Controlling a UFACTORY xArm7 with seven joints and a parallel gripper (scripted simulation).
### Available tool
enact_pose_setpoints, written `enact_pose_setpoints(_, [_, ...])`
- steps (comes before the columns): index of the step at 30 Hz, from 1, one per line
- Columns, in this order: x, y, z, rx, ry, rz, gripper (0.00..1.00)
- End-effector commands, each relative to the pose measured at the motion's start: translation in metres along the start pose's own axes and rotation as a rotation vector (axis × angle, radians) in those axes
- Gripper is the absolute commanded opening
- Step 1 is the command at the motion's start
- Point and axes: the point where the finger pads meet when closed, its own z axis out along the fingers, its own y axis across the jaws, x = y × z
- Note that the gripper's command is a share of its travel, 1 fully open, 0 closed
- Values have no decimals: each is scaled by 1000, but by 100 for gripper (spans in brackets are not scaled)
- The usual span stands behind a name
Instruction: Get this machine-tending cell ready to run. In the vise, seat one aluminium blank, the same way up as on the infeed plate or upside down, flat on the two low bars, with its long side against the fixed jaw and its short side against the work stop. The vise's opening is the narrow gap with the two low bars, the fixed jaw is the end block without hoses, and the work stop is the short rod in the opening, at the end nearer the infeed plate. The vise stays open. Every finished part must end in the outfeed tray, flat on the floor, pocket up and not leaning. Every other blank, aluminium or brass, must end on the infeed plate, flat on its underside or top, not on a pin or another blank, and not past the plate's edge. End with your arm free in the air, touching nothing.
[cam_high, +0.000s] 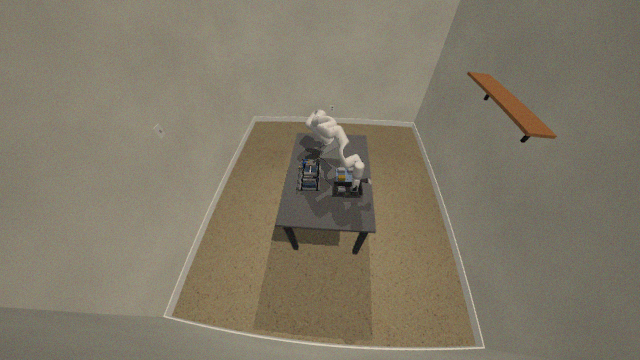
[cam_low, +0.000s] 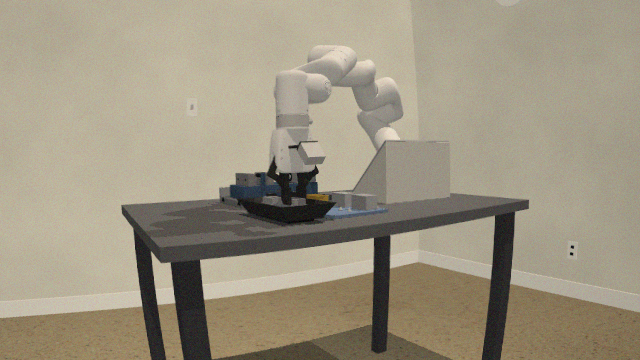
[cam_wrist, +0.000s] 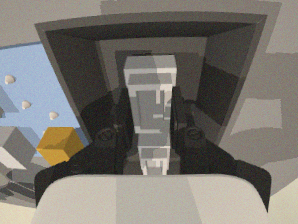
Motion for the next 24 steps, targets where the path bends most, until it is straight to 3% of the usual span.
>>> enact_pose_setpoints(1, [1, 2, -2, -5, 4, 0, 0])
enact_pose_setpoints(24, [1, 2, 1, -5, 4, 0, 0])
